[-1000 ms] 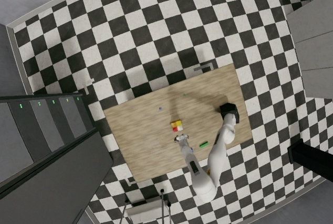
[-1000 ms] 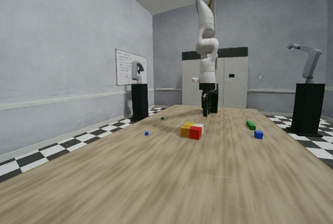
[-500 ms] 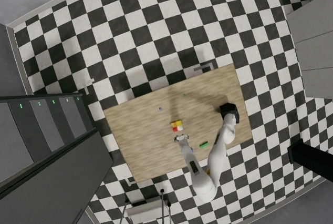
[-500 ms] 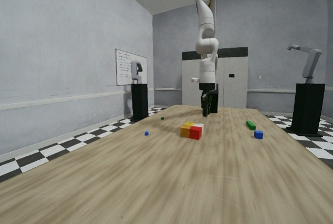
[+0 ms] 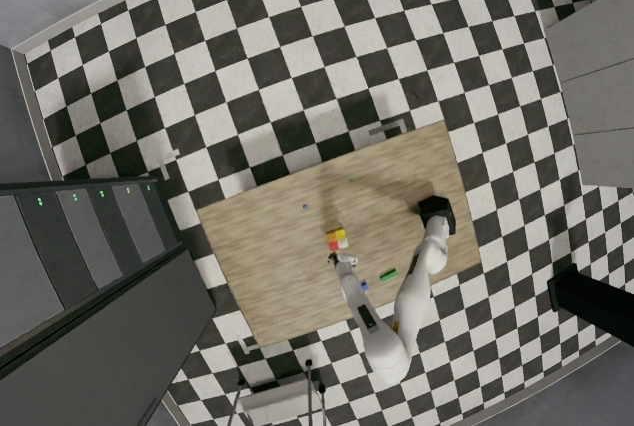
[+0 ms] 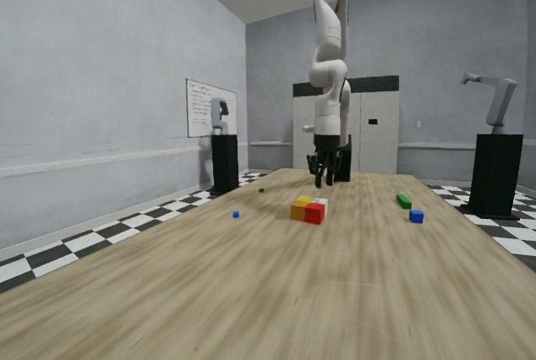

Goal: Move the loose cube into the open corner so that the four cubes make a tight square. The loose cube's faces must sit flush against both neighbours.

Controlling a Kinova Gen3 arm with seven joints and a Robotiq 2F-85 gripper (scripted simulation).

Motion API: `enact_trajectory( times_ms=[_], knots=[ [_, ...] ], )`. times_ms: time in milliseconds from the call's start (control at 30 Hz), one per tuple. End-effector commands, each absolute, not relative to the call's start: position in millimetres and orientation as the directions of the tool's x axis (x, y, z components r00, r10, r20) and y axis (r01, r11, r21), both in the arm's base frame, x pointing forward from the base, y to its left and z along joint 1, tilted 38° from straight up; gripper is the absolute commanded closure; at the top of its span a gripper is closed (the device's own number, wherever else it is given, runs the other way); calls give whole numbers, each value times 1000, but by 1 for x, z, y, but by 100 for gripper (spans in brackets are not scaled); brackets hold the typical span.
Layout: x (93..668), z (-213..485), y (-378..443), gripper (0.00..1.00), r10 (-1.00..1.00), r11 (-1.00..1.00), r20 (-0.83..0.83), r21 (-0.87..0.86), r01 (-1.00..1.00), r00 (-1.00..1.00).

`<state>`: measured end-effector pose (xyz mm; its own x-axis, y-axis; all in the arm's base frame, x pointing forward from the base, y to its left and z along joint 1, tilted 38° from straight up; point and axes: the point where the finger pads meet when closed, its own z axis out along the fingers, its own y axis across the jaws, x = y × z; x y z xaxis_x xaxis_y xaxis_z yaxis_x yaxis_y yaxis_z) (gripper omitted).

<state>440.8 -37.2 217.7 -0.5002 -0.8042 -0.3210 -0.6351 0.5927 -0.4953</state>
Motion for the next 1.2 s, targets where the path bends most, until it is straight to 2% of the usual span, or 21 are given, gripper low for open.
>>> enact_trajectory(
  times_ms=[0,233,300,567,733,1167],
  knots=[
    [449,223,-56,48,-642,765,-425,-402,-503,-638],
    [463,234,-76,48,-247,968,-563,-172,-181,-788],
    [463,234,-76,48,-247,968,-563,-172,-181,-788],
    [476,247,-91,48,75,997,-606,28,73,-792],
    [479,250,-94,48,138,990,-607,69,121,-782],
    [479,250,-94,48,143,990,-607,72,125,-782]
  ],
)
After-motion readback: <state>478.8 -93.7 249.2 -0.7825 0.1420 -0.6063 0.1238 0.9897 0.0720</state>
